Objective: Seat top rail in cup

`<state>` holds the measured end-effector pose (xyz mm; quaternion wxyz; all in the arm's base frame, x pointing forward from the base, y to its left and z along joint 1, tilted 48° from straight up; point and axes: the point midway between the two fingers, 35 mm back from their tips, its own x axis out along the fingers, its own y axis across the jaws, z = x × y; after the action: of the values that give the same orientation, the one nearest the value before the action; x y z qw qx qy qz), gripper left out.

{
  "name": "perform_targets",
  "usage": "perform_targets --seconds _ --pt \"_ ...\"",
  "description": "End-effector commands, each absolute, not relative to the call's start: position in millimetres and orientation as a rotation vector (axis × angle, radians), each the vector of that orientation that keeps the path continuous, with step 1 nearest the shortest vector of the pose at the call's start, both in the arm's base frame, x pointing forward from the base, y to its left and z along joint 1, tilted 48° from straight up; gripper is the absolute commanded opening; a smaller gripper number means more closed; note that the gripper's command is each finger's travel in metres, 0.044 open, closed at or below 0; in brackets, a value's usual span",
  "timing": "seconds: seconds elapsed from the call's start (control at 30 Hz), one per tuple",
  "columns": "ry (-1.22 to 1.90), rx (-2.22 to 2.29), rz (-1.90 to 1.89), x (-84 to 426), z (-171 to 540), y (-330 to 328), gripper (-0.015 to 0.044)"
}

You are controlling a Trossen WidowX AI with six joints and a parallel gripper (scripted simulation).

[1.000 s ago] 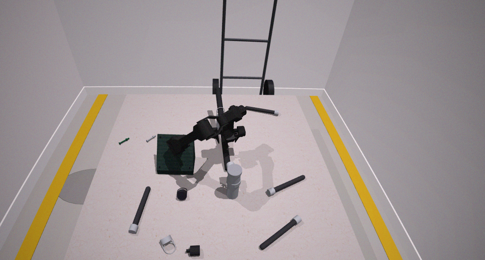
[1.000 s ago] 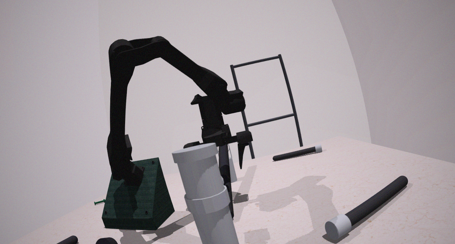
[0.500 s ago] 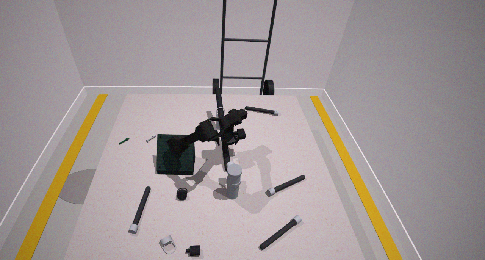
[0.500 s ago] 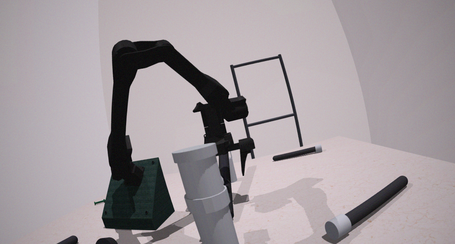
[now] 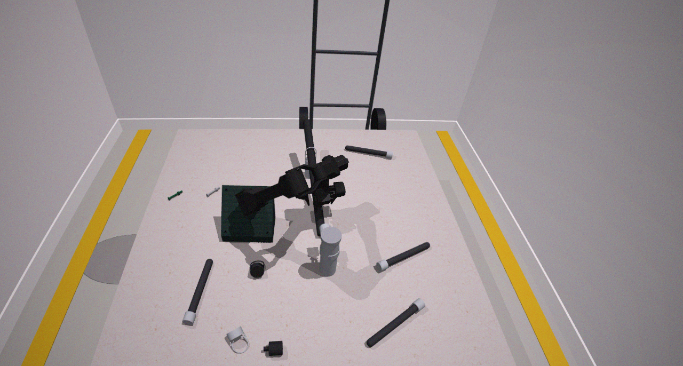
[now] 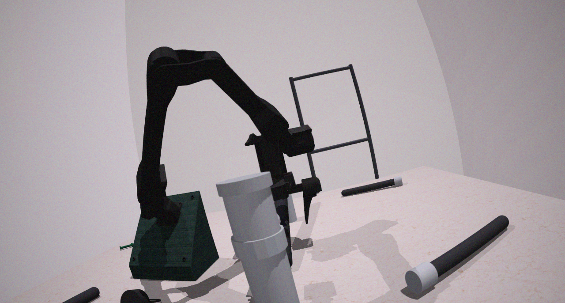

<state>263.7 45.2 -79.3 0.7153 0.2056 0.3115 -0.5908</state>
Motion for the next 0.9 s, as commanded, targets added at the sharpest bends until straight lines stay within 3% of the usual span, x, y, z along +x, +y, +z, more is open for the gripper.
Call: perform_targets --seconds 0.0,0.27,0.53,0.87 --pt "0.688 0.444 -1.306 263.6 -83.8 39.3 0.044" --pt "0.687 0.443 -1.307 263.8 -90.3 31.3 0.044" --pt "0.687 0.443 -1.307 263.8 -90.3 31.3 0.023" --pt "0.687 0.443 -1.307 263.8 -90.3 31.3 0.0163"
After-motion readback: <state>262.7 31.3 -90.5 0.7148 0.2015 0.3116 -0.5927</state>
